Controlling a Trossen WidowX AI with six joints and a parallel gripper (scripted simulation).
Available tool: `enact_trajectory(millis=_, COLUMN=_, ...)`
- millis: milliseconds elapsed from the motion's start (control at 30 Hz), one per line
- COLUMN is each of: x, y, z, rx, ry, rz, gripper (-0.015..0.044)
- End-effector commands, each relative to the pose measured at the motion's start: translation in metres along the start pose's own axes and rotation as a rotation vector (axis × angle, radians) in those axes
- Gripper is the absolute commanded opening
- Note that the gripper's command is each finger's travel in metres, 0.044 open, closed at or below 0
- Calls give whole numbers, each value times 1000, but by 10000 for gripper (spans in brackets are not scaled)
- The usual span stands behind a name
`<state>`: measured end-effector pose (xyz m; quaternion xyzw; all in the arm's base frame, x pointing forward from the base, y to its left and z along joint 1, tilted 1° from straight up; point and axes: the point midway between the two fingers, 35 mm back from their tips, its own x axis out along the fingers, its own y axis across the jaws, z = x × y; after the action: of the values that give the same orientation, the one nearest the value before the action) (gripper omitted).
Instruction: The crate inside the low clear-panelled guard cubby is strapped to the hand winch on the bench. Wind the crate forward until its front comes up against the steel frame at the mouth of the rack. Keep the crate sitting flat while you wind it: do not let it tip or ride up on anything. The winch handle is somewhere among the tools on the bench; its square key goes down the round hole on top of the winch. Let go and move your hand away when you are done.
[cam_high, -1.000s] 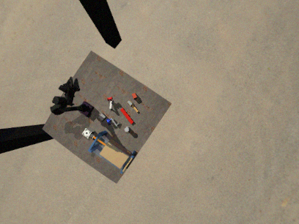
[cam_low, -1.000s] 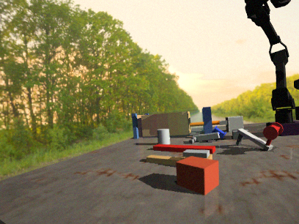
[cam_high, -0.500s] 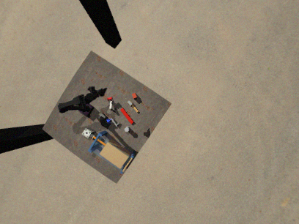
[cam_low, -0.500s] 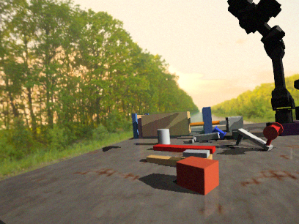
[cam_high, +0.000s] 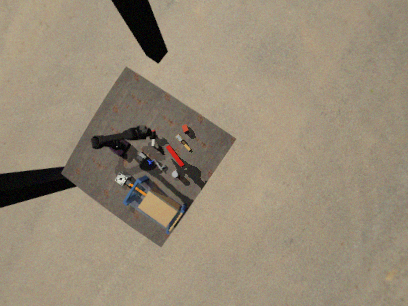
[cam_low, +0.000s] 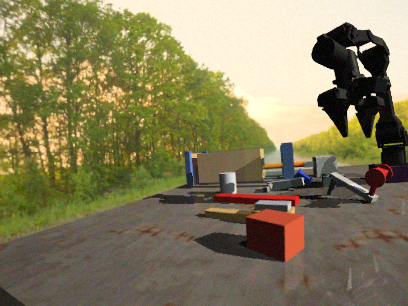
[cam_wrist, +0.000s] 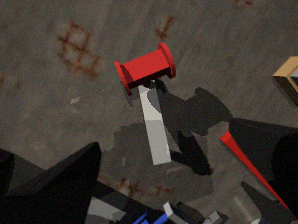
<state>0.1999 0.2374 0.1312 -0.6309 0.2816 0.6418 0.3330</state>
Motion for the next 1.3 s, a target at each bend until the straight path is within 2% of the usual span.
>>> enact_trajectory(millis=0, x=5, y=8, z=-9, rx=-11, ry=52, rz=51, gripper=440)
enact_trajectory(millis=333, x=8, y=-2, z=-7, rx=-11, ry=52, rz=51, gripper=440)
enact_trajectory(millis=500, x=63, y=0, z=-10, rx=-11, ry=52, rz=51, gripper=440)
enact_trajectory(millis=700, x=66, y=2, z=-9, rx=-11, ry=52, rz=51, gripper=440)
enact_trajectory(millis=833, x=99, y=4, z=-10, rx=-11, ry=52, rz=51, gripper=440)
enact_trajectory(millis=1267, x=122, y=6, z=-11, rx=-11, ry=52, rz=51, gripper=440)
